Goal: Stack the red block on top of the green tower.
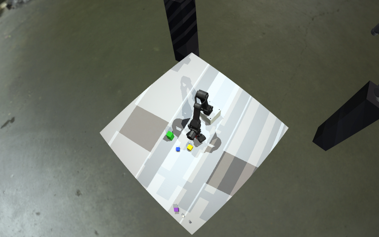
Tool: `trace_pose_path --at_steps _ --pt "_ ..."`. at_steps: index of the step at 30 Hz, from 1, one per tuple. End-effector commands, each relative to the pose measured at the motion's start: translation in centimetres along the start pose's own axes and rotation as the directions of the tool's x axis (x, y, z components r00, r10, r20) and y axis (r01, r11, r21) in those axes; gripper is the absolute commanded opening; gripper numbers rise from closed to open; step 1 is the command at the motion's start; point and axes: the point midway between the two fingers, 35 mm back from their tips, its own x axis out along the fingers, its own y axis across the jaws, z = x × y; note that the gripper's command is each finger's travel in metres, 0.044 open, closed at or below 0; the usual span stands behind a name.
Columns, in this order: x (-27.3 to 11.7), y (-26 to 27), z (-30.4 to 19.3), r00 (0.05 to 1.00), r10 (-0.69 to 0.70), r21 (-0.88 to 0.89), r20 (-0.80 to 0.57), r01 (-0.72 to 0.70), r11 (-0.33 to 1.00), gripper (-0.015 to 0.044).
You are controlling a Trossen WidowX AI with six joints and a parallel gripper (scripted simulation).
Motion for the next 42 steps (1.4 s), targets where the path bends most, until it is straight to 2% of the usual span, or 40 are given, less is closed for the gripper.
trace_pose_path --at_steps 1,5,28,36,42 --pt "-0.2 -0.1 0.0 1.000 -0.004 -0.005 0.002 0.004 1.000 0.0105" --pt "-1.2 0.0 0.1 1.000 -0.004 -0.005 0.002 0.004 1.000 0.0000" --pt "-11.6 0.1 0.1 1.000 -0.003 -0.005 0.003 0.003 1.000 0.0000" --pt "-11.9 0.2 0.1 1.000 -0.003 -0.005 0.003 0.003 1.000 0.0000" --pt "-12.5 -0.3 2.8 1.000 -0.004 -0.005 0.004 0.004 1.000 0.0000"
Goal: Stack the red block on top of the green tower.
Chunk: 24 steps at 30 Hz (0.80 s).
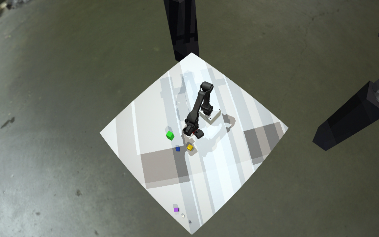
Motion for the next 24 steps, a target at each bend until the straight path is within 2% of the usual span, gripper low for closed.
trace_pose_path --at_steps 1,24 --pt "-0.4 -0.3 1.7 1.000 0.000 -0.003 0.002 0.000 1.000 0.0000" --pt "-0.9 -5.8 11.7 0.999 0.001 0.023 0.054 -0.002 1.000 0.0000"
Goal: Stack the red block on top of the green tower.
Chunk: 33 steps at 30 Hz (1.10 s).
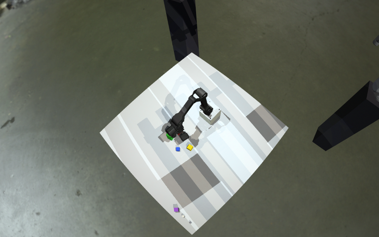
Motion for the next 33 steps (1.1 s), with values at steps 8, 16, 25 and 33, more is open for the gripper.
trace_pose_path --at_steps 8,16,25,33 --pt "0.3 -3.3 4.2 1.000 -0.007 -0.017 -0.004 0.007 1.000 0.0000" --pt "0.8 -6.0 6.7 1.000 -0.011 -0.029 -0.022 0.011 1.000 0.0000" --pt "1.1 -7.0 7.5 1.000 -0.012 -0.032 -0.028 0.011 0.999 0.0000" --pt "4.0 -7.1 7.4 1.000 -0.012 -0.032 -0.028 0.011 0.999 0.0000"
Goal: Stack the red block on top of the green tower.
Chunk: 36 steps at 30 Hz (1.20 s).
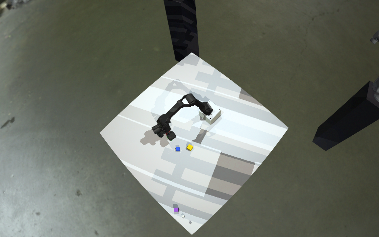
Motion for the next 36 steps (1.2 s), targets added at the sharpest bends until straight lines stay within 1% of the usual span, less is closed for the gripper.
trace_pose_path --at_steps 1,28,31,36 --pt "1.44 0.11 -0.38 1.000 0.006 -0.006 -0.016 -0.007 1.000 0.0000" --pt "1.44 0.11 -0.38 1.000 0.006 -0.006 -0.016 -0.007 1.000 0.0000" --pt "0.85 0.12 -0.35 1.000 0.006 -0.006 -0.016 -0.007 1.000 0.0000" --pt "1.33 0.04 -0.40 1.000 0.001 0.000 -0.018 -0.001 1.000 0.0131"
